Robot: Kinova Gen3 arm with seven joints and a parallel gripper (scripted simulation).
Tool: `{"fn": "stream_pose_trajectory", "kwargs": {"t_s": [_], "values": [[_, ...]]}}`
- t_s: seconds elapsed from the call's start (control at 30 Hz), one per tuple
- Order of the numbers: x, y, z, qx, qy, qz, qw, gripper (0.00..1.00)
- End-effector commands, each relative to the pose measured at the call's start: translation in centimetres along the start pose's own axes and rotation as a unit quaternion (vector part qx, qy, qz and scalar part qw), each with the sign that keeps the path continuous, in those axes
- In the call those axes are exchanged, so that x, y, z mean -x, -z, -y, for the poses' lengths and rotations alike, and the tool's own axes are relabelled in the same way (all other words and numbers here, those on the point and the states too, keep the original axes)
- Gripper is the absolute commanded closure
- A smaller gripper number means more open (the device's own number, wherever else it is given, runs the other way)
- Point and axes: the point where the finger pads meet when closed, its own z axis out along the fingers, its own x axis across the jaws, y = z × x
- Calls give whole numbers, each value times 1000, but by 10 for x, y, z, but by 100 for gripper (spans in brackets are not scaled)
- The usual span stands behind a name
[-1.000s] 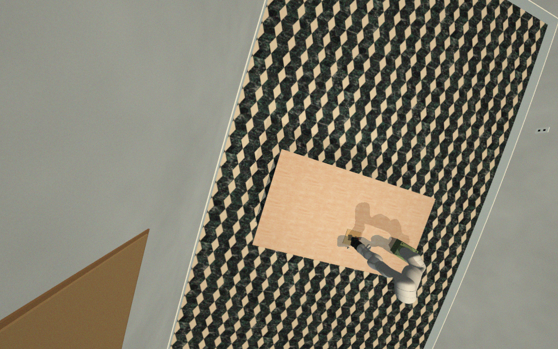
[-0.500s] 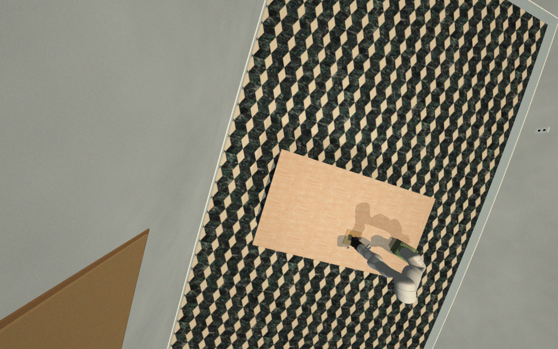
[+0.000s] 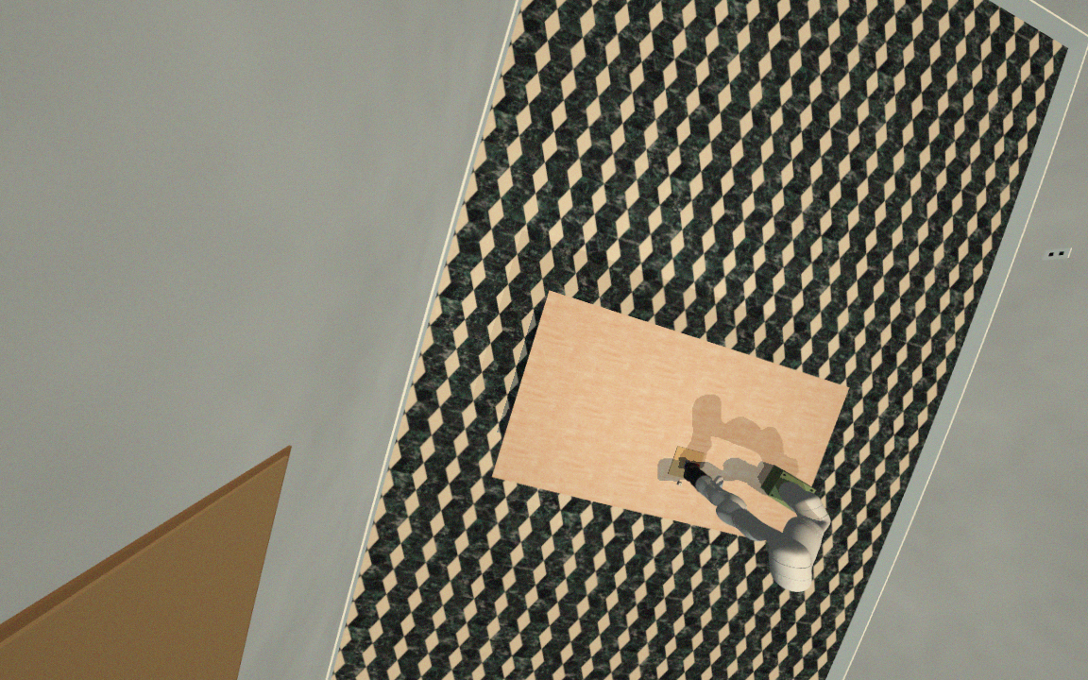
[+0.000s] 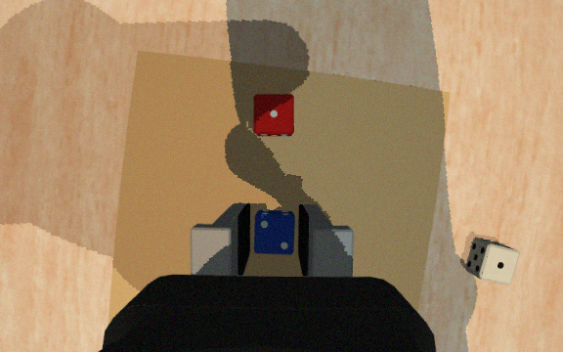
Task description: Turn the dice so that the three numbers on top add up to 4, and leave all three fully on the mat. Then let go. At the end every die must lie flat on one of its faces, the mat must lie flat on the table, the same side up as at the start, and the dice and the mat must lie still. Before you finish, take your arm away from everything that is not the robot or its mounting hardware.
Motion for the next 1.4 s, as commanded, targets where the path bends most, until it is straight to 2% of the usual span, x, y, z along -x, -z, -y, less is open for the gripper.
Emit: {"fn": "stream_pose_trajectory", "kwargs": {"t_s": [0.0, 0.03, 0.1, 0.13, 1.03, 1.37], "values": [[0, 0, 0, 0, 0, 0, 1000, 48], [0, 0, 0, 0, 0, 0, 1000, 42], [0, 0, 0, 0, 0, 0, 1000, 42], [0, 0, 0, 0, 0, 0, 1000, 36], [0, 3, 0, 0, 0, 0, 1000, 36], [0, 10, 0, 0, 0, 0, 1000, 36]]}}
